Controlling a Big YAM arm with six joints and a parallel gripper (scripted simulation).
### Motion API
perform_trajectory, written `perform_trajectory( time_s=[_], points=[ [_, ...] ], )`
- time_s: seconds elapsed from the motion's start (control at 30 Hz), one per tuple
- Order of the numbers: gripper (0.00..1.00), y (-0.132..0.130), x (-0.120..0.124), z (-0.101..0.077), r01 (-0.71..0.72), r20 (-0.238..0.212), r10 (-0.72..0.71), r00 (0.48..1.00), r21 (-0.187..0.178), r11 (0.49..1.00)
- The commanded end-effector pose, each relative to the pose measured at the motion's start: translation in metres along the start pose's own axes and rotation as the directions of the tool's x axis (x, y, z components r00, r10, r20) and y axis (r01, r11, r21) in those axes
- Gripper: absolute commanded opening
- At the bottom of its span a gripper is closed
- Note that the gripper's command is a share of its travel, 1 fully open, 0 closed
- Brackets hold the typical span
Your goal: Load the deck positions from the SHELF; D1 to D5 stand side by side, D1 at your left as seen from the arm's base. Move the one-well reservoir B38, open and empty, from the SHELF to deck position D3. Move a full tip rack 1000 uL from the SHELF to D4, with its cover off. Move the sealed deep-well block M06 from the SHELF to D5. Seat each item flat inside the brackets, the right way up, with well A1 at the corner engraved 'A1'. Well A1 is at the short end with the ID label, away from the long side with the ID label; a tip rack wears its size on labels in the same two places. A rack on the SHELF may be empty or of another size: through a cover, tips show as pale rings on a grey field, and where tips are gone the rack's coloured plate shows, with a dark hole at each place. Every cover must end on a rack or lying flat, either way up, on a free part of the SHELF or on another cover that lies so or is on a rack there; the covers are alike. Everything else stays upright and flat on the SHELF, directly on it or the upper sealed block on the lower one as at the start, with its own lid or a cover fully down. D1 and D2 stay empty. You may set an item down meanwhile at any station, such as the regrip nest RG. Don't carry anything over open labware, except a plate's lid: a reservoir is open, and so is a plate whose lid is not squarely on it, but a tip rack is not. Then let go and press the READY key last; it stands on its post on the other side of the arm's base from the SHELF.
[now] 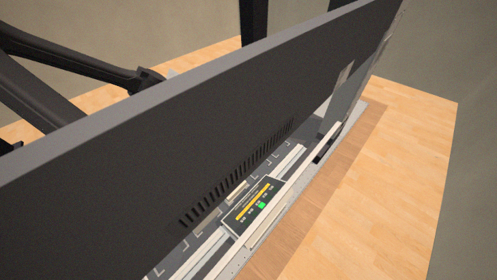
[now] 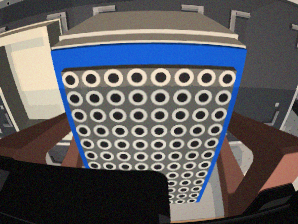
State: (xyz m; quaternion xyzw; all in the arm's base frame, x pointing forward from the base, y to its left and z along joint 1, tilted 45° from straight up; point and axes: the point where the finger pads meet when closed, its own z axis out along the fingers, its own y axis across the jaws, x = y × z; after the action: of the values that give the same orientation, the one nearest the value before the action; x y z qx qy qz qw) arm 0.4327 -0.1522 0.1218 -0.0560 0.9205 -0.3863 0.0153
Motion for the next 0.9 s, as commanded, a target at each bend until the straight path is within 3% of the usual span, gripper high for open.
perform_trajectory(
  time_s=[0.0, 0.87],
  points=[
    [0.0, -0.006, -0.0109, -0.011, -0.011, 0.035, 0.011, 0.999, 0.005, 1.0],
    [0.0, -0.0041, -0.0068, -0.0083, -0.004, 0.038, 0.004, 0.999, 0.005, 1.0]
  ],
)
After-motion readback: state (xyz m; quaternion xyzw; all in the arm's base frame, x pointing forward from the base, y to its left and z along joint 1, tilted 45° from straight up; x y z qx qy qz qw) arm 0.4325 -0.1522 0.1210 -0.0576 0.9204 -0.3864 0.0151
